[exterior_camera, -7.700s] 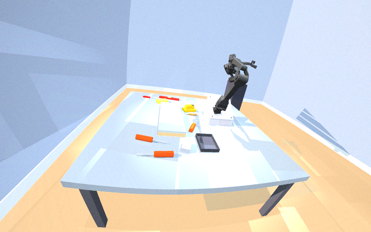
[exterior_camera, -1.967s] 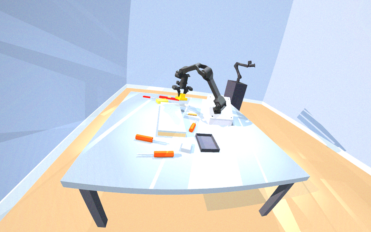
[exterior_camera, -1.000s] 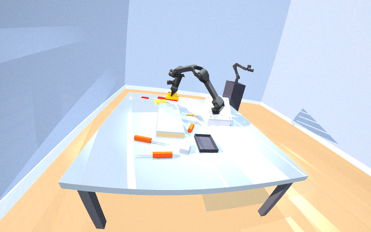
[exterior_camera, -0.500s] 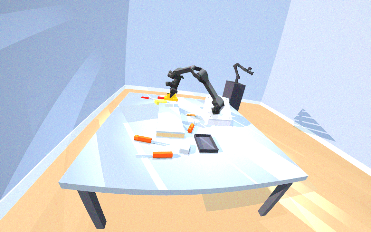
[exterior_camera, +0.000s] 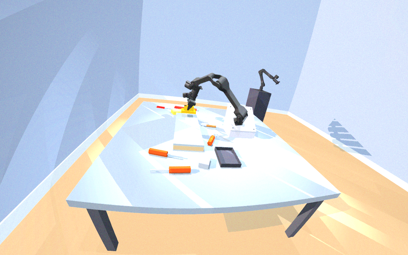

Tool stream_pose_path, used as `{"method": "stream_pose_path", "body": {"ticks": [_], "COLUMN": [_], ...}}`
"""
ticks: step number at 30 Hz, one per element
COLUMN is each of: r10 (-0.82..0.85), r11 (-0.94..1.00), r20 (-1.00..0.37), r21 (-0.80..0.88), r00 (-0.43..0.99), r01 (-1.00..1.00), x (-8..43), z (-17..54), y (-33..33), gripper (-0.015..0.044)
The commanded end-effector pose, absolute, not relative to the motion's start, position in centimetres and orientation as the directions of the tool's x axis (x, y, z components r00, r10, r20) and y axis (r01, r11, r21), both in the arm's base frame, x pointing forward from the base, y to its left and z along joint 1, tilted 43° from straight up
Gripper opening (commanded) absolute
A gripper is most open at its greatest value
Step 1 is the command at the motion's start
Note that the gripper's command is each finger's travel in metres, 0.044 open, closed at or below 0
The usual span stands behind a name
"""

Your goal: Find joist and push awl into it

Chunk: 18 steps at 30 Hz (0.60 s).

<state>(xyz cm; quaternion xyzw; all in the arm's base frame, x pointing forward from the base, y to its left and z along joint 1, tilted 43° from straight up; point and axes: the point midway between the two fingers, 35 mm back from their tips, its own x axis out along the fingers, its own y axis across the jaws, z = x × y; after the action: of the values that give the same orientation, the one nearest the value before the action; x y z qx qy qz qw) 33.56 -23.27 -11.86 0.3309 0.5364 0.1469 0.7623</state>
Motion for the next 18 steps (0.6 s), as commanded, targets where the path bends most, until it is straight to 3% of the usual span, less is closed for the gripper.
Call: {"method": "stream_pose_path", "body": {"ticks": [1,18], "r10": [0.577,0.579], "r11": [0.736,0.736], "r20": [-0.718,-0.717], "r21": [0.664,0.665], "r00": [0.389,0.389], "r01": [0.133,0.131], "x": [33.7,33.9], "z": [-12.3,-14.0], "y": [-22.9,-21.3], "gripper": [0.0000,0.0000]}}
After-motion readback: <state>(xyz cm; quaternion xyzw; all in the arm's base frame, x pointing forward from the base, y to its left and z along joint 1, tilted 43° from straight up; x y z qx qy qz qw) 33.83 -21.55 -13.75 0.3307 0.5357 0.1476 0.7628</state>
